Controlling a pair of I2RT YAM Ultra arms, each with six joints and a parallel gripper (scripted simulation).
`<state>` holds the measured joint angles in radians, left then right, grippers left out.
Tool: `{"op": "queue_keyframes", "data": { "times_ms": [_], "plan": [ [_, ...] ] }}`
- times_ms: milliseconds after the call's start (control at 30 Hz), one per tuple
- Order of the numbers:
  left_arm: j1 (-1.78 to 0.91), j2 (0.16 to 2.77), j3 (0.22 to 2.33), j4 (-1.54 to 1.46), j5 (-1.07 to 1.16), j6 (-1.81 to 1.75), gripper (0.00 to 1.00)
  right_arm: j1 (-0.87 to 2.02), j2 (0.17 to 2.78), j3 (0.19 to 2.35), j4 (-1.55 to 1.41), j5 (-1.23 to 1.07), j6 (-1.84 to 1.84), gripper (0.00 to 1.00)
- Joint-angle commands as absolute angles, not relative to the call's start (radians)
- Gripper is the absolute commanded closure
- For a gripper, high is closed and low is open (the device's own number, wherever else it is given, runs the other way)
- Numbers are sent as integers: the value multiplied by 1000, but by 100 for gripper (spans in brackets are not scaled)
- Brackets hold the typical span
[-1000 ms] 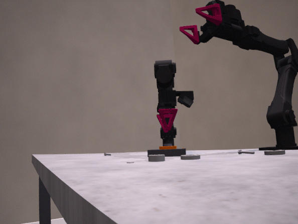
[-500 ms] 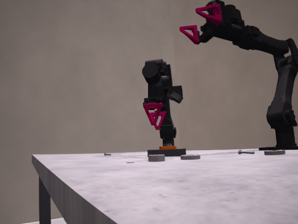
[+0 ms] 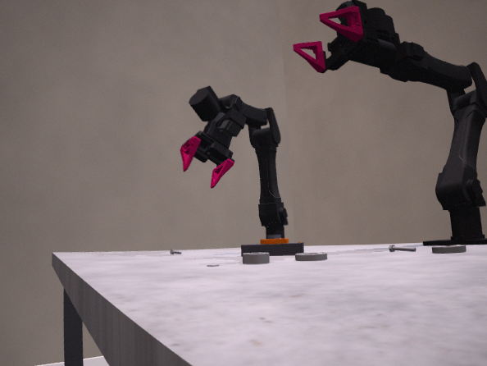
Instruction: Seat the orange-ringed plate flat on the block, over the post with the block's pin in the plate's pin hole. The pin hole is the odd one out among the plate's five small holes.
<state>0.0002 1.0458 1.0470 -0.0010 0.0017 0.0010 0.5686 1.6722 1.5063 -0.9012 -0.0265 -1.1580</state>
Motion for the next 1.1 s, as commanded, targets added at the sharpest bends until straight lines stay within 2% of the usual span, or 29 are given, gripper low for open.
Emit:
{"op": "queue_keyframes", "data": {
  "times_ms": [0, 133, 267, 1067],
  "plan": [
    [-8, 1047, 1080, -14, -6, -5, 0, 548, 1575, 1460, -782, -47, -978, 21],
    [-8, 1049, 1079, -14, -7, -5, 0, 490, 1571, 1466, -743, -50, -934, 21],
    [-10, 1051, 1085, -12, -7, -6, 0, 402, 1458, 1392, -645, -59, -788, 21],
    [8, 1030, 1048, -13, -7, -6, 0, -38, 1076, 1384, -263, -131, -78, 21]
  ]
}}
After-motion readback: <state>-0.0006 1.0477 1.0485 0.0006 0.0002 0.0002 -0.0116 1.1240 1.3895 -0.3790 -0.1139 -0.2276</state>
